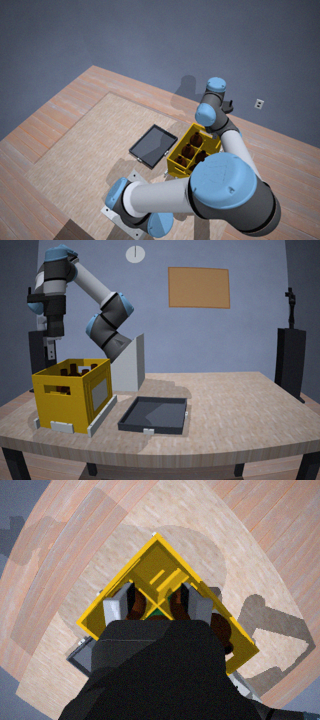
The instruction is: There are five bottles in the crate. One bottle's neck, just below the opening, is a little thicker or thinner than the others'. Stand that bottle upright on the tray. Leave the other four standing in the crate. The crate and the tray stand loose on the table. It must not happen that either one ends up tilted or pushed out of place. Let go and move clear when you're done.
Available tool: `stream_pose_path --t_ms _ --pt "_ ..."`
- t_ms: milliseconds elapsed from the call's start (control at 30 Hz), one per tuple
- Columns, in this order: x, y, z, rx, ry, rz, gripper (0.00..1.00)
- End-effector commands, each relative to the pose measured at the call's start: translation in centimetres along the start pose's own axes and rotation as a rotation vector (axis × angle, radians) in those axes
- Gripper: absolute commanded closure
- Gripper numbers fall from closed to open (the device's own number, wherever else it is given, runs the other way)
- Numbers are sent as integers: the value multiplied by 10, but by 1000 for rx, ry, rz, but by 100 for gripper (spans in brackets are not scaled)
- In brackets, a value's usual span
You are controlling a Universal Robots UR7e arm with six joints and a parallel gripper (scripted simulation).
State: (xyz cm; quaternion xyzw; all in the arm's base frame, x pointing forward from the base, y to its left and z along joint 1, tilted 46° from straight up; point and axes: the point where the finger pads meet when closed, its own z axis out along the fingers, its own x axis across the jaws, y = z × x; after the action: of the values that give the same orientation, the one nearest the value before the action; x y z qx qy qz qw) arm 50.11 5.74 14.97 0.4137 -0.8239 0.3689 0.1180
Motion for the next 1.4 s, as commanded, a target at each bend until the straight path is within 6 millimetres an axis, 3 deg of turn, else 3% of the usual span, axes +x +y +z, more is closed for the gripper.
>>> stream_pose_path --t_ms 0,1367 --pt "0 0 4 1 -1 0 0" --pt "-1 -1 38 1 -1 0 0"
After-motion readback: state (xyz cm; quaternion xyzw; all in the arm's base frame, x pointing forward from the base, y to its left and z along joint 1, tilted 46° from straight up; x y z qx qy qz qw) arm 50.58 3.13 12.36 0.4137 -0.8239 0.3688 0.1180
